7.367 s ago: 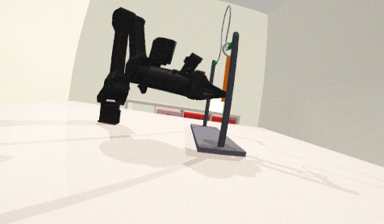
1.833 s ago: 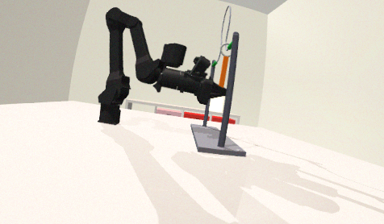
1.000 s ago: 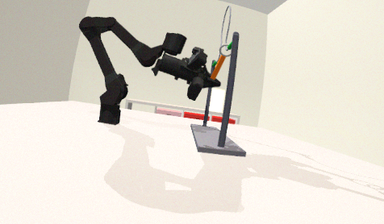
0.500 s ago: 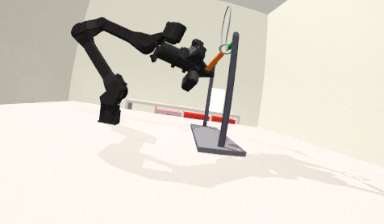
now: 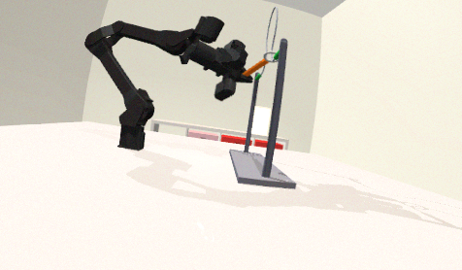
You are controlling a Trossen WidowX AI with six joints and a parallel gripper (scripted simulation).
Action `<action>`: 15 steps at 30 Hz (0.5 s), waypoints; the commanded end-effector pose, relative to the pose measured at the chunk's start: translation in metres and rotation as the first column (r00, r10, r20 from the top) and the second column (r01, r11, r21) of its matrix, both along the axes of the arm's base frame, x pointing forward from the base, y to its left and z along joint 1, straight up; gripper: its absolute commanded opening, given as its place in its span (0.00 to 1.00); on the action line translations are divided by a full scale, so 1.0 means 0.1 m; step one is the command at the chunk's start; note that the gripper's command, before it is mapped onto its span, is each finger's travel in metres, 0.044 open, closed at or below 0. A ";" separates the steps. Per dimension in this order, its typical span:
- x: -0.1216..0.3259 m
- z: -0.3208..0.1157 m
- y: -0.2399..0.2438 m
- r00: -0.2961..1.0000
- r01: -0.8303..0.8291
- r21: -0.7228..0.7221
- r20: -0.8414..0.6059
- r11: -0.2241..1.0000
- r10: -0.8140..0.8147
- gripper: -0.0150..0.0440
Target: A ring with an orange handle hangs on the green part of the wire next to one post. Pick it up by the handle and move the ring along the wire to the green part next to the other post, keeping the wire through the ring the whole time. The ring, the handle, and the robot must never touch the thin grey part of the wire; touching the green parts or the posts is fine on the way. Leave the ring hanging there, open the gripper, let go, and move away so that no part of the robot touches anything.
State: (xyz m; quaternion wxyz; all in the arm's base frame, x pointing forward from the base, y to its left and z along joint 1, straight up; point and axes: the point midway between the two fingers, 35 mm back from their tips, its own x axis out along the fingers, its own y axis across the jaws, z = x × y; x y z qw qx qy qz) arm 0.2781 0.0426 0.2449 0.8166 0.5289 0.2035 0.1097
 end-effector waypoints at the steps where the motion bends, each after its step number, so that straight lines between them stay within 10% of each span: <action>1: -0.04 0.13 0.02 0.999 -0.036 0.054 -0.001 0.998 0.036 0.00; 15: -0.05 0.31 0.07 0.999 -0.039 0.172 0.008 0.984 0.039 0.00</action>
